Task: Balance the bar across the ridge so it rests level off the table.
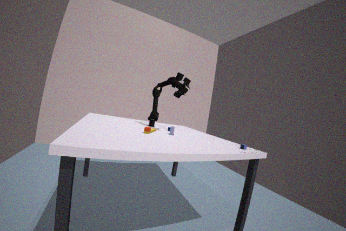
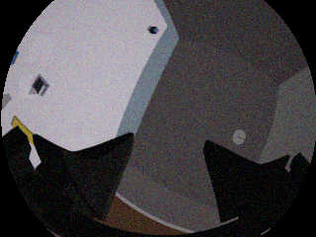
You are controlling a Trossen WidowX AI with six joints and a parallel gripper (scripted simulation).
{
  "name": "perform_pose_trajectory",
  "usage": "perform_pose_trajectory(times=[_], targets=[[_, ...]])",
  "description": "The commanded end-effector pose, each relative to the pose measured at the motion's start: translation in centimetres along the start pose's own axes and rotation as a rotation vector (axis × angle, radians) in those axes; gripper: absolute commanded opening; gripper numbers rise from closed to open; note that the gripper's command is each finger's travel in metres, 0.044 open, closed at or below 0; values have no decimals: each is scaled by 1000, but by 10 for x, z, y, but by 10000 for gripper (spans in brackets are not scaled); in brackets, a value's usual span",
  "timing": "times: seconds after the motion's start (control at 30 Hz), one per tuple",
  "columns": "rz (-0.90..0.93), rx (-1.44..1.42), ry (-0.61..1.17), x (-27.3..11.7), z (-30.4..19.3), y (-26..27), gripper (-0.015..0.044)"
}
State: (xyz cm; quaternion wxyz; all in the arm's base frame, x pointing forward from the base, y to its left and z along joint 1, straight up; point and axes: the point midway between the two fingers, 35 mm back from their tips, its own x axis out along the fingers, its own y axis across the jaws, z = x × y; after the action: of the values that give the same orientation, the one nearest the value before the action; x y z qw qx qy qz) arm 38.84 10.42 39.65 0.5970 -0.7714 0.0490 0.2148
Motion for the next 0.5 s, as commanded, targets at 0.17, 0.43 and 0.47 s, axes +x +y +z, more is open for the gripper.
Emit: perform_pose_trajectory(times=[0.17,0.43,0.47], targets=[[260,-160,17,35,-35,65,315],[420,-195,3,46,-59,109,315],[437,-206,-1,46,-61,114,315]])
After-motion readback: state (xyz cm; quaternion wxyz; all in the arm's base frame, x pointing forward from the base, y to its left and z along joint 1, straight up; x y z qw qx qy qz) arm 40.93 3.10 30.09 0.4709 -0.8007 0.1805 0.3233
